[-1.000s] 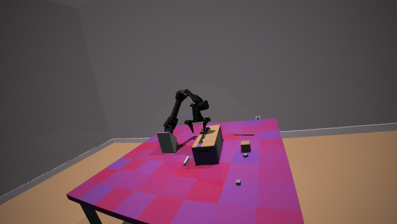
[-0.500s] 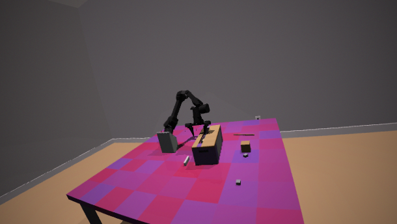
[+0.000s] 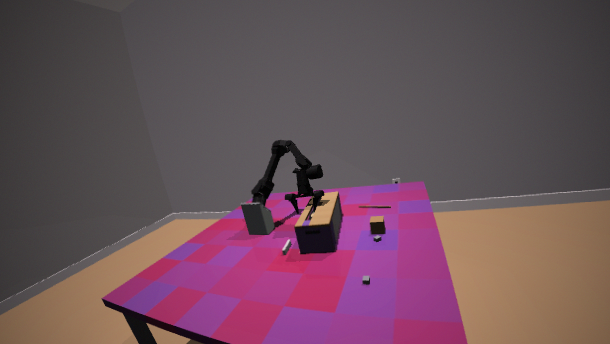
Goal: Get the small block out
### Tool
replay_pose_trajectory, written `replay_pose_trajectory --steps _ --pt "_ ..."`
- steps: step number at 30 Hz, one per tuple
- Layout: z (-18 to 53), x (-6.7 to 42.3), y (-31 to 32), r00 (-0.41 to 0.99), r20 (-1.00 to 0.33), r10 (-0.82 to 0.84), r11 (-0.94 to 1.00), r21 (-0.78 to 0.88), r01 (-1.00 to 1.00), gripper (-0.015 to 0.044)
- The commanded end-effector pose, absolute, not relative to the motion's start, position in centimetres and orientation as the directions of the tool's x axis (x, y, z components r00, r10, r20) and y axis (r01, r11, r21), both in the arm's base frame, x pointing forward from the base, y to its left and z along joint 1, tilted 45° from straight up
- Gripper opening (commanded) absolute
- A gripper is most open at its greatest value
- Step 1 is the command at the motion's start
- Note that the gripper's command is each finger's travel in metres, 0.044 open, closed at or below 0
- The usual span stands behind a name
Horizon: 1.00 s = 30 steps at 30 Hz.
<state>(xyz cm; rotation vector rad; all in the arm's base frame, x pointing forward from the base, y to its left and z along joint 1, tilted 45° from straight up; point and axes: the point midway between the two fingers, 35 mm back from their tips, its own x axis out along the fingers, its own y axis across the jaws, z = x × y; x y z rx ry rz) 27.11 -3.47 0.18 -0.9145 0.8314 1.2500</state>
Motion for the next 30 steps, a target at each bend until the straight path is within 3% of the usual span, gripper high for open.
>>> replay_pose_trajectory --steps 1,30 --pt "-0.4 27.0 -2.9 0.134 -0.901 0.412 0.084 -0.109 -0.991 0.04" --pt "-3.2 27.1 -5.4 0.133 -0.904 0.407 0.079 -0.11 -0.991 0.04"
